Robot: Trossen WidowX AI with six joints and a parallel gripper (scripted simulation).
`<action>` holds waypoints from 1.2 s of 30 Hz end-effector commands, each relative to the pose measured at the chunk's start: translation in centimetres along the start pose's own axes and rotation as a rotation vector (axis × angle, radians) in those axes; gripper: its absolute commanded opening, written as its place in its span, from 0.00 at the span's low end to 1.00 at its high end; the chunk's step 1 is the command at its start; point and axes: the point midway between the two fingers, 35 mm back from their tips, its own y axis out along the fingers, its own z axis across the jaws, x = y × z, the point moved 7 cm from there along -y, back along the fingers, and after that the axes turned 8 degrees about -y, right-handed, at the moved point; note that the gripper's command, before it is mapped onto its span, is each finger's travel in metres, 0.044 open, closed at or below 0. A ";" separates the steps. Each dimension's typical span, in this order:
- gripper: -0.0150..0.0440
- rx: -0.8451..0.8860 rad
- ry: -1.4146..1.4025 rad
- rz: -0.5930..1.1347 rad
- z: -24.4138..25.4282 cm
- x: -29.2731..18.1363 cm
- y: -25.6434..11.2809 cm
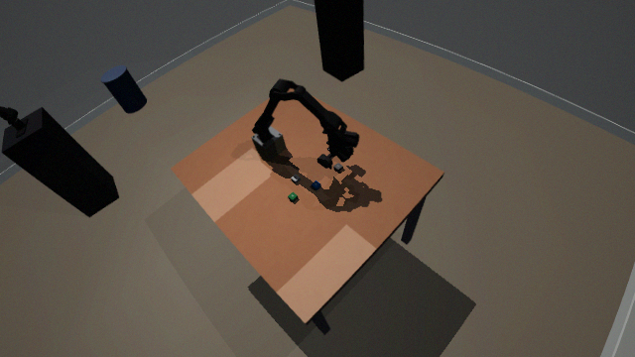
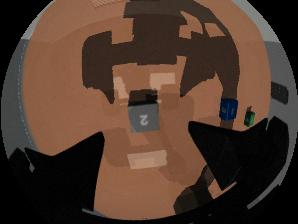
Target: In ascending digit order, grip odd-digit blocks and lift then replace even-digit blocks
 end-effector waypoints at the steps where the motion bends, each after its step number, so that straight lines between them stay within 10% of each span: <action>1: 0.89 0.000 0.004 -0.004 0.0 0.1 -1.1; 11: 0.46 0.000 0.004 -0.003 0.0 0.1 -8.9; 22: 0.46 0.000 0.004 -0.003 -0.2 0.1 -8.9; 36: 0.46 -0.017 0.004 -0.001 -15.3 -2.1 -8.9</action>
